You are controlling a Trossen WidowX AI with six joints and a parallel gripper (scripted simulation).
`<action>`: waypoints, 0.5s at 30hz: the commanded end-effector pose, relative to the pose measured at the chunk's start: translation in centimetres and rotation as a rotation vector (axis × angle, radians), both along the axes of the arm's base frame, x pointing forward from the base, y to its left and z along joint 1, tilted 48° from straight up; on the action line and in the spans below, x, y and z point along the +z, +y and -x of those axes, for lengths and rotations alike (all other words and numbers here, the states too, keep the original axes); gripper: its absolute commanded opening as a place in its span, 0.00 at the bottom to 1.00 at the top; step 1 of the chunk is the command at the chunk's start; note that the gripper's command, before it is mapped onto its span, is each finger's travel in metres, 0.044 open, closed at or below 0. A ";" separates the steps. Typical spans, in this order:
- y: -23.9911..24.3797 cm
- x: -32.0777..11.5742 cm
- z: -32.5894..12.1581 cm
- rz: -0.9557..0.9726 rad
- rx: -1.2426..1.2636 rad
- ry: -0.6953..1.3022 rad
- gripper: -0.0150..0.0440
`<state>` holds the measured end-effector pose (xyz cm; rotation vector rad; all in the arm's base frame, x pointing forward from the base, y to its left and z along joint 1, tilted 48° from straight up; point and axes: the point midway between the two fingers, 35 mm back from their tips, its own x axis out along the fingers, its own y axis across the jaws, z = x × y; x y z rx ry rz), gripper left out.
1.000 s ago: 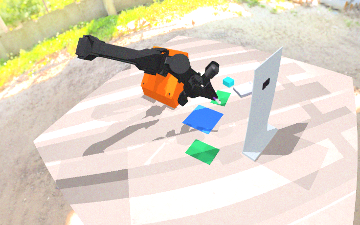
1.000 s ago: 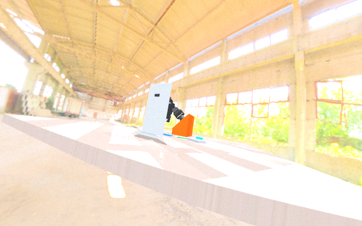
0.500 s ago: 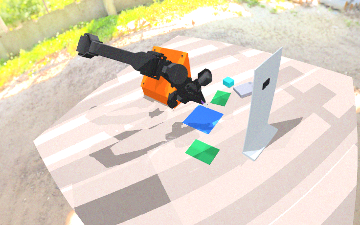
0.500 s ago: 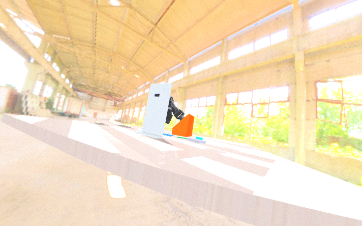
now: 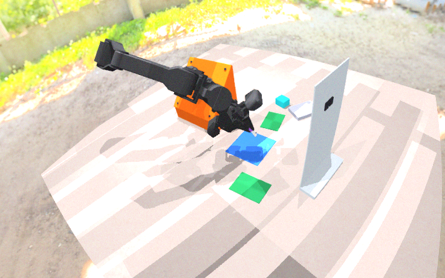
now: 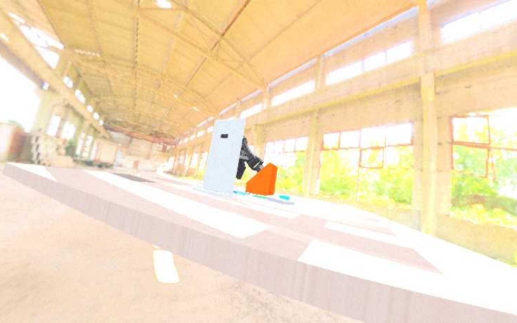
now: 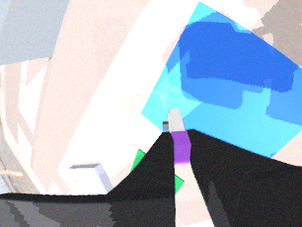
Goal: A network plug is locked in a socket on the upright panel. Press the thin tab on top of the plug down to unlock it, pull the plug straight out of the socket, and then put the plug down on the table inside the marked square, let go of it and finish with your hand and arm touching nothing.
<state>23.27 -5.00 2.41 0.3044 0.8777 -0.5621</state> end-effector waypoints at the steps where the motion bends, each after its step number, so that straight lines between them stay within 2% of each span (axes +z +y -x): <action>1: -0.4 -0.5 0.0 -0.003 0.002 0.006 0.25; 15: -1.5 -1.5 -0.1 -0.003 0.002 0.007 0.25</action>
